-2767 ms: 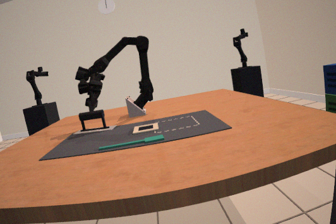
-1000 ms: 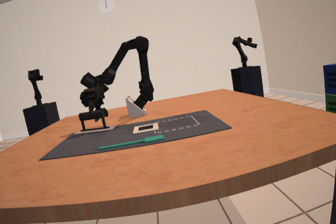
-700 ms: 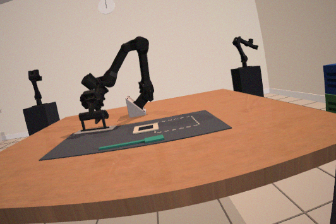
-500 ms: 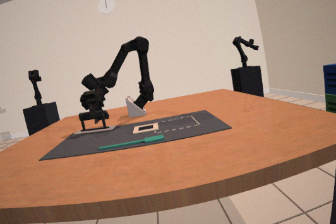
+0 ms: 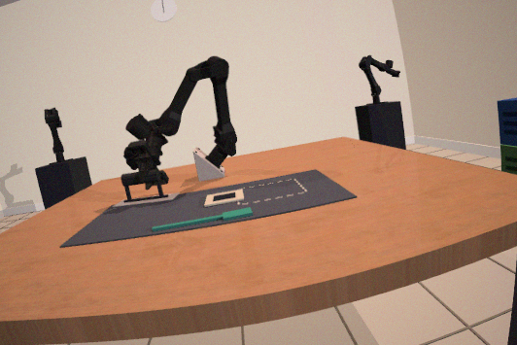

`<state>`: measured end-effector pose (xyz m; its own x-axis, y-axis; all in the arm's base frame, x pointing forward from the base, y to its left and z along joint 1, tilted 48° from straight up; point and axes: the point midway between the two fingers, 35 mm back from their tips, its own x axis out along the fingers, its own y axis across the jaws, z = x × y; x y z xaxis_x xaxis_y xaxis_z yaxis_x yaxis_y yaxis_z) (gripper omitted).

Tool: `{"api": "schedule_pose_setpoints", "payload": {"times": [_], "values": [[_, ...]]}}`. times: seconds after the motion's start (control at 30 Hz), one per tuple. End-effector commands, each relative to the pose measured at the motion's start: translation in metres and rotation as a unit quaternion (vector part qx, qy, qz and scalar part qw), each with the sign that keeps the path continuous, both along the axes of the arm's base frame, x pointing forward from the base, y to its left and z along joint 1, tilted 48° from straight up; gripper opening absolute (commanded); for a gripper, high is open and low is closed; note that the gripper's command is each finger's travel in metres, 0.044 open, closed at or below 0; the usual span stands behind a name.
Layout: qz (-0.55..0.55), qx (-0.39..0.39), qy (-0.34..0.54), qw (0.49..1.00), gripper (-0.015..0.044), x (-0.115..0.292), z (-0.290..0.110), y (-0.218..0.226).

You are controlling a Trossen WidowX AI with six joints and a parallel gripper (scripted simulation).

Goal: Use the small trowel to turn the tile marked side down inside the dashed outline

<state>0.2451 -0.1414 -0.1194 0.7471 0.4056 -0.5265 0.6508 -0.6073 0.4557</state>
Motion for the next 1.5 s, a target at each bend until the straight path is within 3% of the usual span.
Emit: {"api": "schedule_pose_setpoints", "payload": {"times": [0.0,0.17,0.23,0.83,1.47], "values": [[0.0,0.001,0.0,1.0,0.0075,0.0,0.0,0.001],[0.0,0.001,0.0,1.0,0.0042,0.0,0.0,0.001],[0.0,0.001,0.0,1.0,0.0,0.0,0.001,-0.001],[0.0,-0.001,0.001,1.0,0.0,0.001,0.041,-0.044],[0.017,-0.014,-0.003,1.0,0.0,0.021,0.047,-0.038]]}}
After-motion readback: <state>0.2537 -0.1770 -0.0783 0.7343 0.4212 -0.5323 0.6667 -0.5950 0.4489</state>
